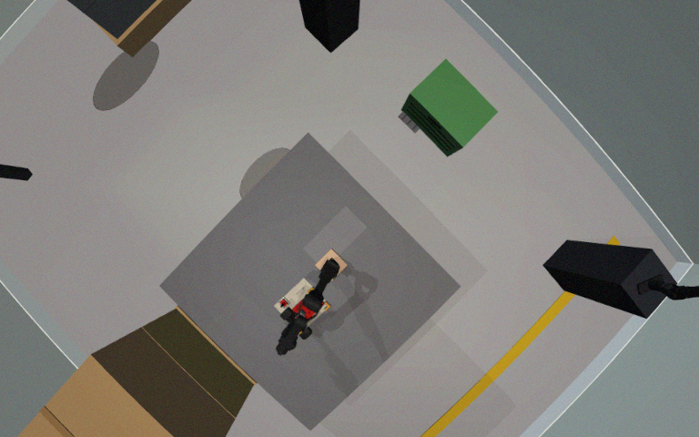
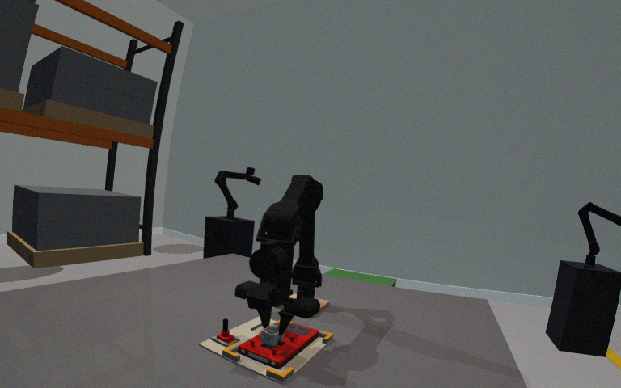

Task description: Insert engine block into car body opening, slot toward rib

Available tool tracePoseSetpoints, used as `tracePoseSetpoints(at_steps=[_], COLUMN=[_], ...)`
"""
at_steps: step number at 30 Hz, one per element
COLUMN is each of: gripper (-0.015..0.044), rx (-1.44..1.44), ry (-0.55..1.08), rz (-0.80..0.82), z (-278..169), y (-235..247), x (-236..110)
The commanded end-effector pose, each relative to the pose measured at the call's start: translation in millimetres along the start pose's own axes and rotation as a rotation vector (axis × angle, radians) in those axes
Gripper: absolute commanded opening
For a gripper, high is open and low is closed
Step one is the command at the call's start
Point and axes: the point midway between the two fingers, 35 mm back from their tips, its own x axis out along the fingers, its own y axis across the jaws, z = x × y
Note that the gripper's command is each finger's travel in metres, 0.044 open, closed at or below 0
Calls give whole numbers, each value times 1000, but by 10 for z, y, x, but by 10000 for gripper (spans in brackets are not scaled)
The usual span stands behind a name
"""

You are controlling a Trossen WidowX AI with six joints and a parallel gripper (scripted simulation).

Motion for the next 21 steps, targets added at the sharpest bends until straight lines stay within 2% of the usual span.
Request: tracePoseSetpoints(at_steps=[1,21], gripper=[158,158], rx=[7,3], ry=[1,1], rz=[3,3], z=[-2,-2], y=[5,6], x=[12,34])
